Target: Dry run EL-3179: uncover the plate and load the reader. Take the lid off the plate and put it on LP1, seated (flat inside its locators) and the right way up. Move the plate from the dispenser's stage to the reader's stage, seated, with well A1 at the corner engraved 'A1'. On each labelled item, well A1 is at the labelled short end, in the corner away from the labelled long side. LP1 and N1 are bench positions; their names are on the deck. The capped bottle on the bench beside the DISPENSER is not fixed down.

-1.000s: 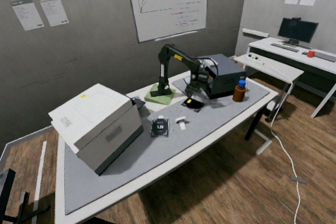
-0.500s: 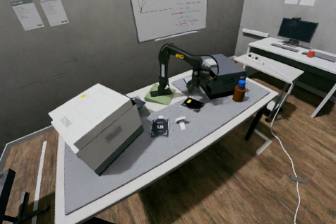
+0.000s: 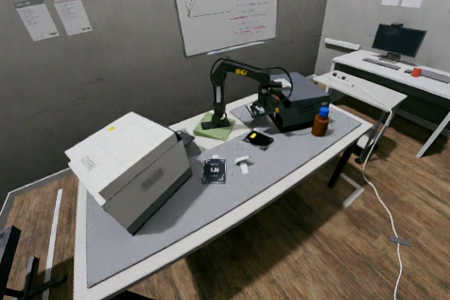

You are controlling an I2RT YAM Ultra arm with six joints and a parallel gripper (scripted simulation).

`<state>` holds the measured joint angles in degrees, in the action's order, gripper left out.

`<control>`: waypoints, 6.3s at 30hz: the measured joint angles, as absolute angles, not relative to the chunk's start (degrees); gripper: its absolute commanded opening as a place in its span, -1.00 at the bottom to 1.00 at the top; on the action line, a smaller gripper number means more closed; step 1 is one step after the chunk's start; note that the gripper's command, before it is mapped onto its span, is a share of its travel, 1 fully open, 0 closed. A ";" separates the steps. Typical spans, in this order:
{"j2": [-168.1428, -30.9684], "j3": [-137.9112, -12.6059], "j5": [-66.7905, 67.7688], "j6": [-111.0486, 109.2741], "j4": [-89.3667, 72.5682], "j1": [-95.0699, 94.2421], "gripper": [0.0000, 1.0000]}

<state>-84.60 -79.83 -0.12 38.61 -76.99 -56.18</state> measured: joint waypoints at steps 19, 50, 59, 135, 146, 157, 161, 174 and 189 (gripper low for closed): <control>-83.26 -83.13 2.39 63.61 -81.41 -71.33 1.00; -81.78 -87.81 6.20 96.51 -87.70 -90.26 1.00; -81.78 -87.81 6.39 97.03 -87.64 -90.26 1.00; -81.14 -67.90 6.57 95.04 -68.01 -87.68 1.00; -81.12 -67.07 6.50 94.91 -66.94 -87.68 1.00; -81.19 -66.46 6.50 94.78 -65.80 -87.55 1.00; -81.32 -65.91 6.50 94.74 -65.52 -87.53 1.00; -81.34 -65.91 6.44 94.72 -65.41 -87.50 0.93; -81.34 -65.91 6.44 94.72 -65.39 -87.50 0.75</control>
